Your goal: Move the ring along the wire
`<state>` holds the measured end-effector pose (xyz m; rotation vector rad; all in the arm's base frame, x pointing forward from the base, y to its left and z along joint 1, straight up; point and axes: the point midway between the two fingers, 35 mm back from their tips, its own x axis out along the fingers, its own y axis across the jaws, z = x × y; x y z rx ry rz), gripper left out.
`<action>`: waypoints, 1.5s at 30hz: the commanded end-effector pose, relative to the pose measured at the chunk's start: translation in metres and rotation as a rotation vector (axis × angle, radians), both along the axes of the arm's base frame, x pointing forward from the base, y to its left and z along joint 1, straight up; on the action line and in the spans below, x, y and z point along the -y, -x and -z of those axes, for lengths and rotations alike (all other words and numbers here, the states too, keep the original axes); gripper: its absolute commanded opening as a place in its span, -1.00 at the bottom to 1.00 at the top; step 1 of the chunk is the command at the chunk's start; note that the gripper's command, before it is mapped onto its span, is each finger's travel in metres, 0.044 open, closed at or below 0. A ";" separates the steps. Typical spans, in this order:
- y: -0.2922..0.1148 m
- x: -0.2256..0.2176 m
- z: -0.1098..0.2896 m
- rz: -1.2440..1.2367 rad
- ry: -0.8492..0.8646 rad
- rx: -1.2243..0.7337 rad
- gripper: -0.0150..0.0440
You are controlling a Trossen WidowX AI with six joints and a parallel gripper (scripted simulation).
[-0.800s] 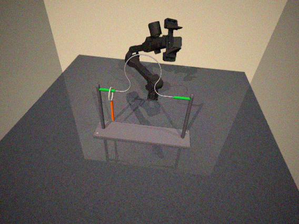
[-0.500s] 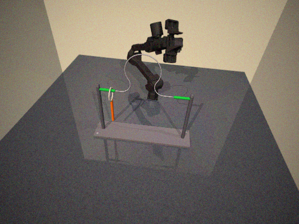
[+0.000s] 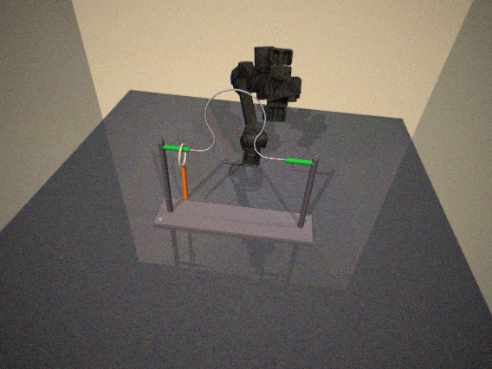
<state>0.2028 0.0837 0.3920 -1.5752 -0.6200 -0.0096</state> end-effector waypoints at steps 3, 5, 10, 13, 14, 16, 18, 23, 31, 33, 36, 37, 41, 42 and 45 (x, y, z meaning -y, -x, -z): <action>-0.038 0.021 0.018 0.083 -0.050 -0.078 0.05; -0.050 0.031 0.024 0.113 -0.071 -0.102 0.05; -0.075 0.060 0.042 0.180 -0.133 -0.160 0.05; -0.087 0.074 0.052 0.206 -0.165 -0.193 0.05; -0.090 0.077 0.057 0.206 -0.171 -0.208 0.05; -0.097 0.080 0.065 0.199 -0.181 -0.241 0.05; -0.104 0.081 0.075 0.184 -0.190 -0.279 0.05; -0.118 0.078 0.108 0.121 -0.229 -0.385 0.05; -0.134 0.072 0.190 -0.029 -0.367 -0.655 0.05; -0.134 0.071 0.202 -0.049 -0.390 -0.693 0.05; -0.134 0.077 0.211 -0.053 -0.426 -0.719 0.05; -0.134 0.081 0.214 -0.049 -0.442 -0.724 0.05; -0.132 0.109 0.228 -0.017 -0.545 -0.744 0.05; -0.131 0.116 0.232 -0.010 -0.572 -0.749 0.05; -0.126 0.136 0.243 0.011 -0.657 -0.760 0.05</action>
